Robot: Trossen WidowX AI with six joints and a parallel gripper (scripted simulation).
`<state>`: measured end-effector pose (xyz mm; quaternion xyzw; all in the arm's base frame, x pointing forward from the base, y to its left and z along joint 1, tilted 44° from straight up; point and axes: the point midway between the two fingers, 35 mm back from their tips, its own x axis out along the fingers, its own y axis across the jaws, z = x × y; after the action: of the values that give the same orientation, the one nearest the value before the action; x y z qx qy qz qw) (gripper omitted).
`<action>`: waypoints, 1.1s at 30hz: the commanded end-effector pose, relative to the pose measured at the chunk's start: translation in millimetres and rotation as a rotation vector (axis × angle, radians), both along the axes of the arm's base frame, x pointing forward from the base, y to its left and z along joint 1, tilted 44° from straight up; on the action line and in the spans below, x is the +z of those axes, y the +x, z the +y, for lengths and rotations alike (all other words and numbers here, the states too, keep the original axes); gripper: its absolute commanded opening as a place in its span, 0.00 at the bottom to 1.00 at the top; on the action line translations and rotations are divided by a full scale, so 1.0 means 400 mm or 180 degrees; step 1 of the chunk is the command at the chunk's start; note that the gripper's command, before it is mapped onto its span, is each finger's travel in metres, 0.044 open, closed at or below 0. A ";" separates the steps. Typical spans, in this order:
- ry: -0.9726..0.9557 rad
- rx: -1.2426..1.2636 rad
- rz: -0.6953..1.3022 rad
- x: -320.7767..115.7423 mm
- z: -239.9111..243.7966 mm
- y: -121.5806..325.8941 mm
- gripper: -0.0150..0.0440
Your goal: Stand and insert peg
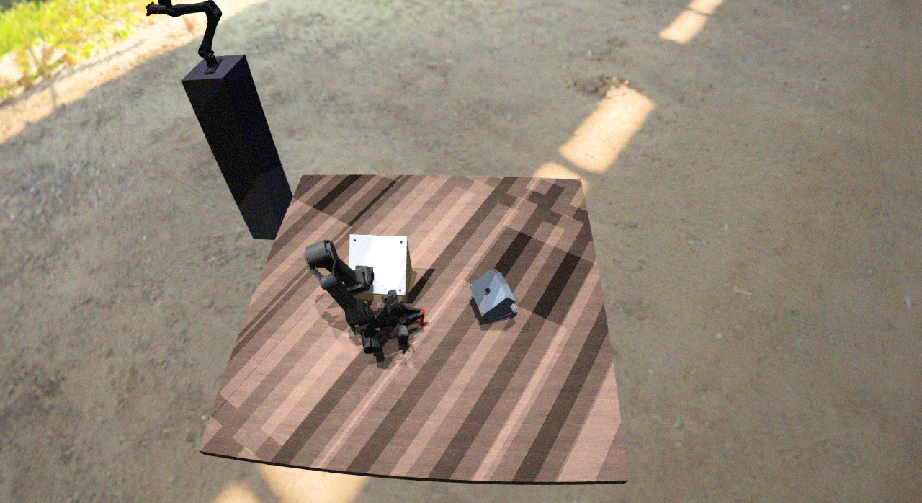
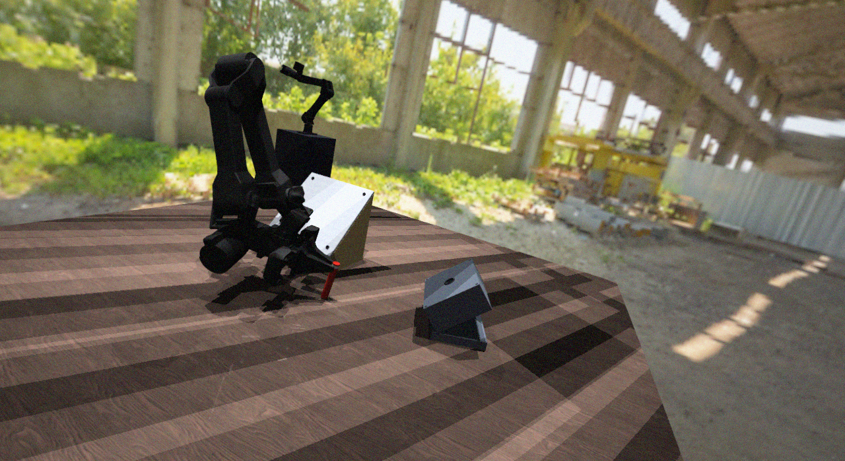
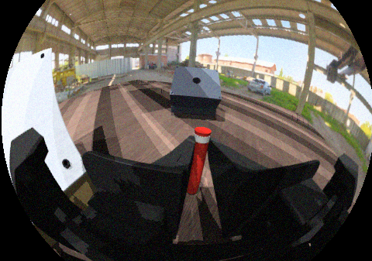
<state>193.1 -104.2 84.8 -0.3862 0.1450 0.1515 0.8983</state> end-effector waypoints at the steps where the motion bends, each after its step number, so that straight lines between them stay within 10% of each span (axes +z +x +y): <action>1: -0.0001 0.0001 -0.0001 -0.003 -0.003 0.000 0.34; 33: 0.0047 0.0075 -0.0058 -0.011 -0.003 -0.016 0.34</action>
<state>187.8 -103.7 81.2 -0.3825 0.1301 0.1602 0.9006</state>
